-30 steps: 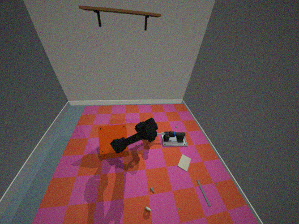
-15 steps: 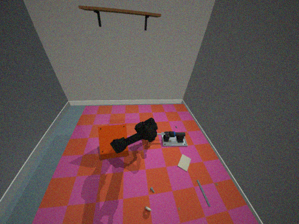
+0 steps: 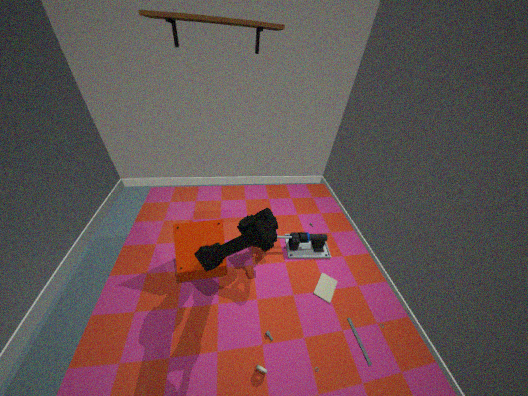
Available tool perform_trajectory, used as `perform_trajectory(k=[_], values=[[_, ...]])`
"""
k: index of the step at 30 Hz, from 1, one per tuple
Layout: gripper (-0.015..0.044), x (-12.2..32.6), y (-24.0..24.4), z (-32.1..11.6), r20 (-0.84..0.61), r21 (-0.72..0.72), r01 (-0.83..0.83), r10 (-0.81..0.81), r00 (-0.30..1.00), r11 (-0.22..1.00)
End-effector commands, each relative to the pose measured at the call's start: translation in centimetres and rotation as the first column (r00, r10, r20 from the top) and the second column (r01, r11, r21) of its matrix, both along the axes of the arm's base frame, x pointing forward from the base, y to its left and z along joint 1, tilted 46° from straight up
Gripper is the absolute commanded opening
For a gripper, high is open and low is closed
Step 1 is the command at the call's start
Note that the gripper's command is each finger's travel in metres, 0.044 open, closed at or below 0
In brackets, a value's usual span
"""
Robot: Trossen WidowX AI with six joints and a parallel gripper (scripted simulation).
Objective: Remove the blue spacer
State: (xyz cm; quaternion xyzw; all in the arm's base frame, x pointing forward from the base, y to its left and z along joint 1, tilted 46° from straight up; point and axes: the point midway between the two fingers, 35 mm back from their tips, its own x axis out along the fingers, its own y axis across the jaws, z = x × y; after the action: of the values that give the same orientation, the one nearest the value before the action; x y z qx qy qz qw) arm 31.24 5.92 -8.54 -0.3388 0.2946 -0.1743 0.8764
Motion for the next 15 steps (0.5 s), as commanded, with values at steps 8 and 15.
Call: perform_trajectory(k=[8,15], values=[[0.0,-0.18,-0.04,0.02,0.003,-0.001,0.003,-0.003,1.0,1.0],[0.0,-0.24,-0.04,0.01,0.003,-0.001,0.003,-0.003,1.0,1.0]])
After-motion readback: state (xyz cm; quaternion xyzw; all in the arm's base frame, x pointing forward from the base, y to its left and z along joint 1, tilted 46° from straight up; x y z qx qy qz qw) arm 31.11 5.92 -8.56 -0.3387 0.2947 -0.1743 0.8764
